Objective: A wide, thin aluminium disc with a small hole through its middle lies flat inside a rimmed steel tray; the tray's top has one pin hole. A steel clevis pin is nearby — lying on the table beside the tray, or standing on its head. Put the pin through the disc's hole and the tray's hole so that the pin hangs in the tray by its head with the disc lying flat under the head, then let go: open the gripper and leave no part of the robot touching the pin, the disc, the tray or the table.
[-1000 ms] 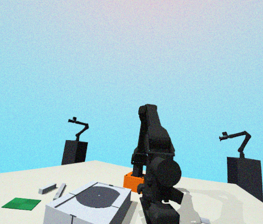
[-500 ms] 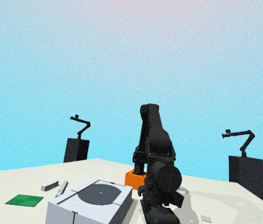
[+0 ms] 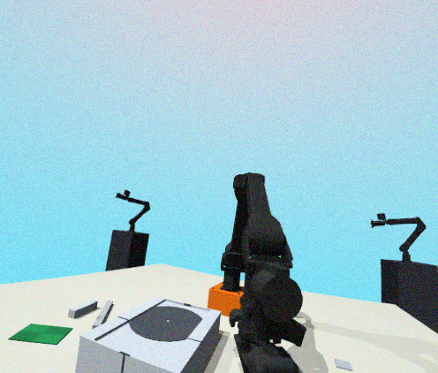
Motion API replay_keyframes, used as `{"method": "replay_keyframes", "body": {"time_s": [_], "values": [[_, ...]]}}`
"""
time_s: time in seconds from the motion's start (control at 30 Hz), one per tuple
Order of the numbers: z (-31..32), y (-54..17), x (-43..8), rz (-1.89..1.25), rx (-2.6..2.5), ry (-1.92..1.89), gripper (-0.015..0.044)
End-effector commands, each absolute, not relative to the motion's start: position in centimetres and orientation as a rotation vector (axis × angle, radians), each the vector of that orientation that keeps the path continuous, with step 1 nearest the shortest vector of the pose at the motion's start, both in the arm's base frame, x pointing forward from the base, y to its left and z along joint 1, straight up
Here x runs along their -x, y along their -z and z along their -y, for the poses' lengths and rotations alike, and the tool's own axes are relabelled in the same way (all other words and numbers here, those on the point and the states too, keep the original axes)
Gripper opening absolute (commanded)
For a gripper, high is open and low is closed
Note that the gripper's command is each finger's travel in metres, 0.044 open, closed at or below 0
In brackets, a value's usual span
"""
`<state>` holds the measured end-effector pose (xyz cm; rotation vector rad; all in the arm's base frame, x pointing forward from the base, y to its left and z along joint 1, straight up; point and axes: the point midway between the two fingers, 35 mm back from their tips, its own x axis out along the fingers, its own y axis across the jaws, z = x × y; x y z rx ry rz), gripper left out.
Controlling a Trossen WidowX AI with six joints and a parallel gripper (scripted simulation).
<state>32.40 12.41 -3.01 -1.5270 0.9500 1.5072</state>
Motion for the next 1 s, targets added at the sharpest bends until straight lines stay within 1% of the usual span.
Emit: {"method": "replay_keyframes", "body": {"time_s": [0.0, 0.13, 0.43, 0.97], "values": [[-12.4, 3.1, -32.4, -0.949, 1.532, -1.508, 0.0022], [-12.4, 3.1, -32.4, -0.949, 1.532, -1.508, 0.0000], [-12.4, 2.9, -32.4, -0.949, 1.531, -1.507, 0.0000], [-12.4, -2.1, -32.4, -0.948, 1.528, -1.504, 0.0000]]}}
